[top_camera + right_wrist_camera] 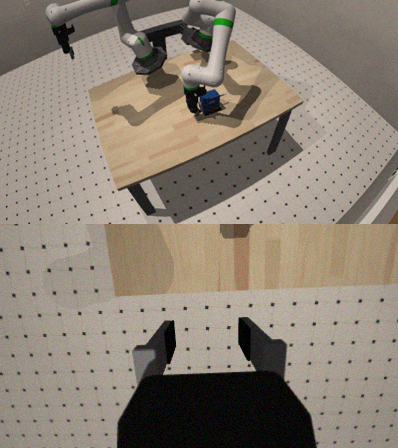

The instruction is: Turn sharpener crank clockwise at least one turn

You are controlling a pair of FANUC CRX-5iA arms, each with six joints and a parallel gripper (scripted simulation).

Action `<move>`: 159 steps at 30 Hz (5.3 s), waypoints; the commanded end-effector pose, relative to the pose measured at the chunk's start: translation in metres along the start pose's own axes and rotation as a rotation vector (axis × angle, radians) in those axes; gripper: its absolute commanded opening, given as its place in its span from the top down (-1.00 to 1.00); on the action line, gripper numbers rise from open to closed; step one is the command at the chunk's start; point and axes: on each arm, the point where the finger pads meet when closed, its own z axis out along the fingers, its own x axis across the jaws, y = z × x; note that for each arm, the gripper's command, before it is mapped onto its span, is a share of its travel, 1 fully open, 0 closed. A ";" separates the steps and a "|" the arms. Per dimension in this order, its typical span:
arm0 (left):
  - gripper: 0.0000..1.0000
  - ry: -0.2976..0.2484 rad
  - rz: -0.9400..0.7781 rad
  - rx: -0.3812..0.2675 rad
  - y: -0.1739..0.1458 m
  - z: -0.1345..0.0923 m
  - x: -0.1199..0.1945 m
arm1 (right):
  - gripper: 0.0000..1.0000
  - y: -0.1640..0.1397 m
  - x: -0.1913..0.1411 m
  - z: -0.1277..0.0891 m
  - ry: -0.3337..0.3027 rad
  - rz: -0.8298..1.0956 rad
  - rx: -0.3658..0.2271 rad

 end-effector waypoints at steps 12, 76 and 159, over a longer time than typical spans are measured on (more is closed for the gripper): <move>1.00 0.001 0.000 -0.001 0.001 0.008 -0.012 | -1.00 0.000 0.000 -0.001 0.000 0.000 -0.002; 1.00 0.001 0.000 -0.001 0.001 -0.012 -0.076 | -1.00 0.000 0.000 -0.001 0.000 0.000 -0.002; 1.00 0.001 0.000 -0.001 0.001 -0.078 -0.059 | -1.00 0.000 0.000 -0.001 0.000 0.000 -0.002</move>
